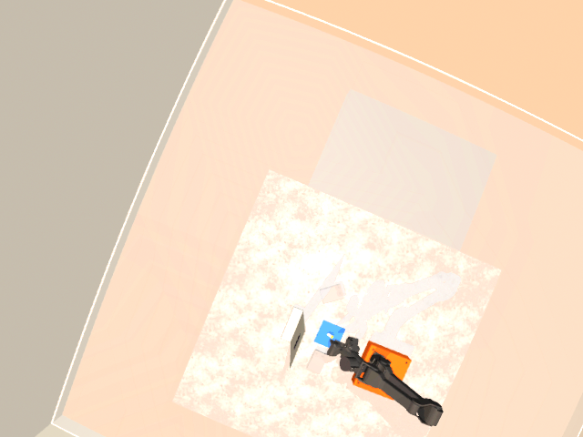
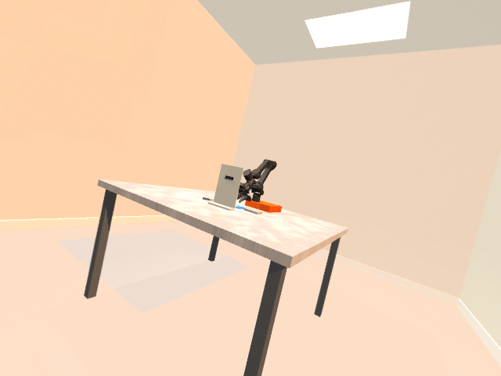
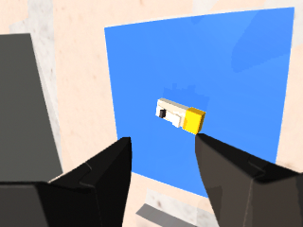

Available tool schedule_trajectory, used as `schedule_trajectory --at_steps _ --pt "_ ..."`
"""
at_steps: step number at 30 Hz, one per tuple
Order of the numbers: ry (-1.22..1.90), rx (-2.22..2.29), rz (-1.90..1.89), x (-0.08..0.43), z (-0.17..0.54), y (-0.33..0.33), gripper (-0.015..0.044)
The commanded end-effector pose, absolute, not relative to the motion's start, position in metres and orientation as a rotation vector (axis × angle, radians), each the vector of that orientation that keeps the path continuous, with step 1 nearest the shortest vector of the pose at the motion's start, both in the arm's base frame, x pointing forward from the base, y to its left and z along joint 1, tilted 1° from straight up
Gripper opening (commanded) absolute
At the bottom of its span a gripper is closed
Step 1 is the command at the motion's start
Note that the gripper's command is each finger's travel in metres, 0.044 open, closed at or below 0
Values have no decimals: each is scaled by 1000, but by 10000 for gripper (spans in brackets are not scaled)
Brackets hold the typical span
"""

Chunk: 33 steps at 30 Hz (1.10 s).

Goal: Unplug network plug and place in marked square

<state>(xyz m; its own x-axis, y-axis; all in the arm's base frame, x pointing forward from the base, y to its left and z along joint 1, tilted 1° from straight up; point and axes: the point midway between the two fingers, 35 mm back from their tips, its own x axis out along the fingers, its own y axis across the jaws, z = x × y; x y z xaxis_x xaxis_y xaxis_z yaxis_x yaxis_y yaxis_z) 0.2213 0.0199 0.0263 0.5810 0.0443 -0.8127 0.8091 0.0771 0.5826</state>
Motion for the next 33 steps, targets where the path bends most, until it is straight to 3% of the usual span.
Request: schedule_trajectory --at_steps 1,33 --pt "785 1394 -670 224 33 20 156" --pt "785 1395 -670 225 78 20 156"
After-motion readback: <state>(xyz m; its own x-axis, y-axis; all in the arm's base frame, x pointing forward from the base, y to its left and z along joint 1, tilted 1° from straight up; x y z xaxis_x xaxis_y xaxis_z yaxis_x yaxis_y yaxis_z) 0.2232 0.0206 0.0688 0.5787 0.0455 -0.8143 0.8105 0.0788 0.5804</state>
